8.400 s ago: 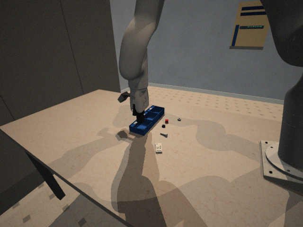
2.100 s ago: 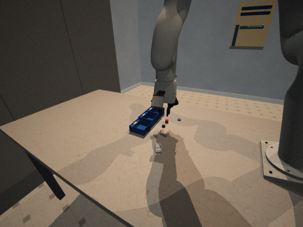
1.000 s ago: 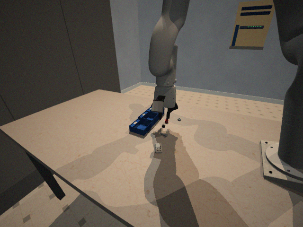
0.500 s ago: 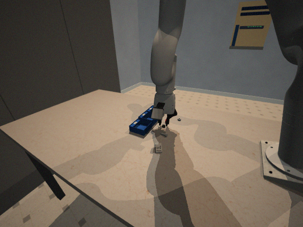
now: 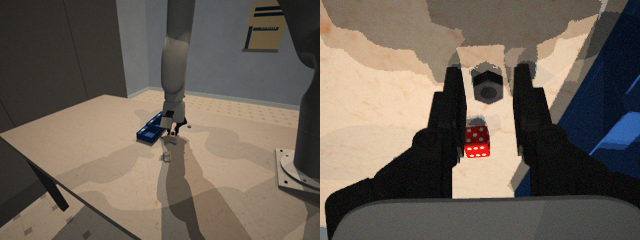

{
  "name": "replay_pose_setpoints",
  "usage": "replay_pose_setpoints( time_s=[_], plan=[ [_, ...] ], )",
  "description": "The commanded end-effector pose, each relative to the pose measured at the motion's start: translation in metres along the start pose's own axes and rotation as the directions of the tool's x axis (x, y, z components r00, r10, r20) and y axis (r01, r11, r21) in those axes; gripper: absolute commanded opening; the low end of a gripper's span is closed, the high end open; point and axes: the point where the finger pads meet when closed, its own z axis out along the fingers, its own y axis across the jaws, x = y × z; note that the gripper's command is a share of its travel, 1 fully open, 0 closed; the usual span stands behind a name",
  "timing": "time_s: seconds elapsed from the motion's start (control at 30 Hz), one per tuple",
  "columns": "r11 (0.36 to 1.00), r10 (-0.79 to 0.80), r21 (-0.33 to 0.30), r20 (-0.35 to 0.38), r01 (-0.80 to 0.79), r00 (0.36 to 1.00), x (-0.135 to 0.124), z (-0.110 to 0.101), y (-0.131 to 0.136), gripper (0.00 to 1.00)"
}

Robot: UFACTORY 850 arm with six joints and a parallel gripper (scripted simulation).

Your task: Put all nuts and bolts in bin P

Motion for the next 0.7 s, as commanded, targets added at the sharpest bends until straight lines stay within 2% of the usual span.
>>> replay_pose_setpoints(
  time_s=[0.0,0.07,0.1,0.67],
  plan=[
    [1.0,0.0,-0.002,0.005,0.0,1.0,-0.0001,-0.0003,0.0006,0.3],
    [1.0,0.0,-0.002,0.005,0.0,1.0,-0.0001,-0.0003,0.0005,0.3],
    [1.0,0.0,-0.002,0.005,0.0,1.0,-0.0001,-0.0003,0.0006,0.0],
    [1.0,0.0,-0.002,0.005,0.0,1.0,-0.0001,-0.0003,0.0005,0.0]
  ],
)
